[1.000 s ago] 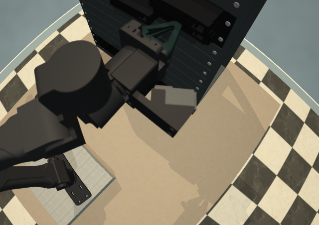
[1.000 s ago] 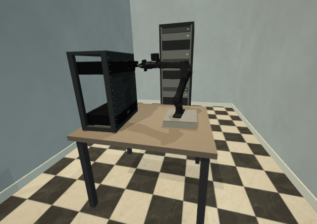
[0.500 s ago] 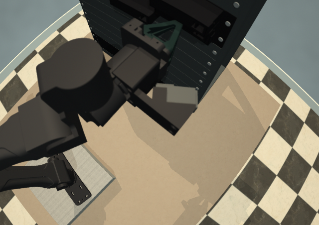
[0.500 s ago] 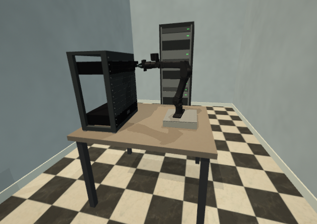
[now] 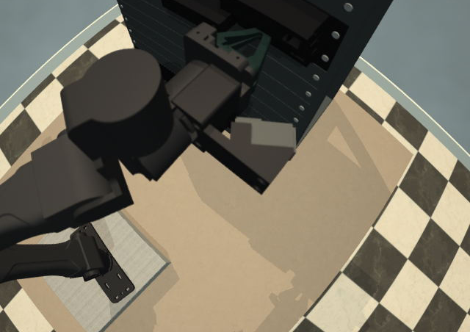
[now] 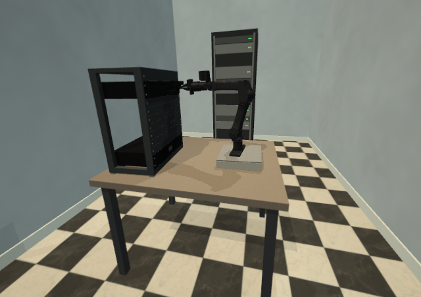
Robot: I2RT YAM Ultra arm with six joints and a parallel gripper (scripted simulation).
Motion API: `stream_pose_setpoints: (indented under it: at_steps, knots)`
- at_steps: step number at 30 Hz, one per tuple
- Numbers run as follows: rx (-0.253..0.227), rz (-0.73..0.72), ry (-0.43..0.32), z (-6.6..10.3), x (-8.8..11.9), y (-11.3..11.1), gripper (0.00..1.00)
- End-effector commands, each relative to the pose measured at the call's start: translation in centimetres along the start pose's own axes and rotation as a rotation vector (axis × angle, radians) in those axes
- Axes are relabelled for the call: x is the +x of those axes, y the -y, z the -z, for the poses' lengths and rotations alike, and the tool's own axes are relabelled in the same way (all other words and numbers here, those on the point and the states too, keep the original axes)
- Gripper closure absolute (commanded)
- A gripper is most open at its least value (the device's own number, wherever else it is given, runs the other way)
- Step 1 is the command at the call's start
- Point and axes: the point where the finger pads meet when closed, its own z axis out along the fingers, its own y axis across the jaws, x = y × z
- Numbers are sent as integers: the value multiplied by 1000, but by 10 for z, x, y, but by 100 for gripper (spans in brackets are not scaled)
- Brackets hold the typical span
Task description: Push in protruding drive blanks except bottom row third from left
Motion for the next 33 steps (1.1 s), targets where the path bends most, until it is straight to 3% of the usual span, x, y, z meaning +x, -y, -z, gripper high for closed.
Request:
stream_pose_setpoints:
  at_steps: [1,33]
  knots:
    - [-50,36,-4,-4,4,-20,100]
    - [-53,38,-4,-6,5,-23,100]
